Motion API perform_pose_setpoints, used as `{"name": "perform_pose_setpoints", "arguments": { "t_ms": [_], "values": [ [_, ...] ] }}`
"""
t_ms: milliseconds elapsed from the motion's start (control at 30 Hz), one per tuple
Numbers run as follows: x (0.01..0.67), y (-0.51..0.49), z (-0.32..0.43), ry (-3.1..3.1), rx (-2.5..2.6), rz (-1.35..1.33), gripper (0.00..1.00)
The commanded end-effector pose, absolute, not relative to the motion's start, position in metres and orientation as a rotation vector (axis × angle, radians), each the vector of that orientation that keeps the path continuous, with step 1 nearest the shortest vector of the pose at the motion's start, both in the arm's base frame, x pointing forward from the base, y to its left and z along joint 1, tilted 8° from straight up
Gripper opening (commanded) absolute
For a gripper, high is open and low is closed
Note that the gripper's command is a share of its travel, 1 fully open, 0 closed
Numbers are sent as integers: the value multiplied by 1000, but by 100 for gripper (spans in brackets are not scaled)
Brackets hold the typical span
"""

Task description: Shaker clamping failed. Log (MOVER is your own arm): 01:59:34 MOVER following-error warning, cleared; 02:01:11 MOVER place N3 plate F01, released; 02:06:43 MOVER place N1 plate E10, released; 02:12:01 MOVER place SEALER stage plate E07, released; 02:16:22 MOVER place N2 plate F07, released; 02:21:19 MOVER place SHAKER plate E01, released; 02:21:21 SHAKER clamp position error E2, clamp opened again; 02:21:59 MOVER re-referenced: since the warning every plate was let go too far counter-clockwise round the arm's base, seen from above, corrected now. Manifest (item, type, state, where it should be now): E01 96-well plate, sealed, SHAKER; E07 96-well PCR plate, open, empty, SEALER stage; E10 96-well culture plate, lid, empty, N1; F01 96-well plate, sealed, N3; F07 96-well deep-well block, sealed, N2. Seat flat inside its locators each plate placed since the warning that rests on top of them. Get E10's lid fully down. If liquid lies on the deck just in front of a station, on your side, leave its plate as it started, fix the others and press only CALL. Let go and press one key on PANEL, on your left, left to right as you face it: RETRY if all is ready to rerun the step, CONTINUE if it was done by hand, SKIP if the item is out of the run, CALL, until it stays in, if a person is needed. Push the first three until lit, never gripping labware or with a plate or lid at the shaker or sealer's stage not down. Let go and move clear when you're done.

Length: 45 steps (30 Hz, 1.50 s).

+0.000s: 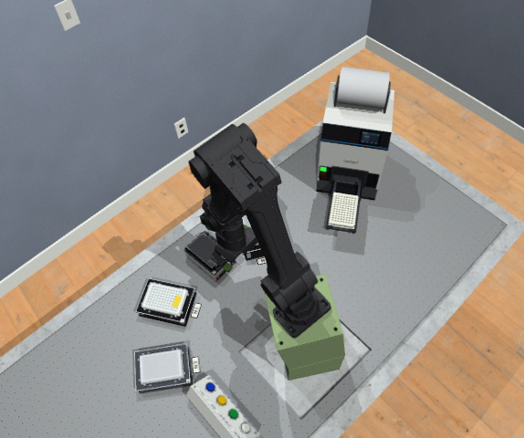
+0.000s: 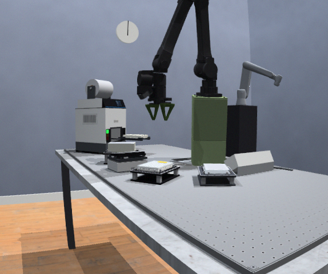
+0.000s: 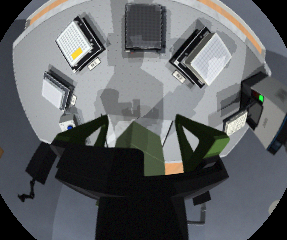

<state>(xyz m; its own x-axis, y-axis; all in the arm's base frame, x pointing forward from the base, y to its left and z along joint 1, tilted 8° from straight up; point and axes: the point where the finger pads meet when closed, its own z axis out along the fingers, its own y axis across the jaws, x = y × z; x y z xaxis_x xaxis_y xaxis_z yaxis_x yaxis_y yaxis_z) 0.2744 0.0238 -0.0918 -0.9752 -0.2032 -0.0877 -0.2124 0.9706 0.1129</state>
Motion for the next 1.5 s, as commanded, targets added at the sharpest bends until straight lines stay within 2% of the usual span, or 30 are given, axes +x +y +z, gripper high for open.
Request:
{"name": "perform_pose_setpoints", "arguments": {
  "t_ms": [0,233,1167,1467],
  "values": [
    [288,31,-88,3032,-305,180,100],
    [284,28,-89,3030,-304,182,100],
    [374,44,-174,3030,-293,181,100],
    [371,43,-169,3032,-303,183,100]
  ]
}}
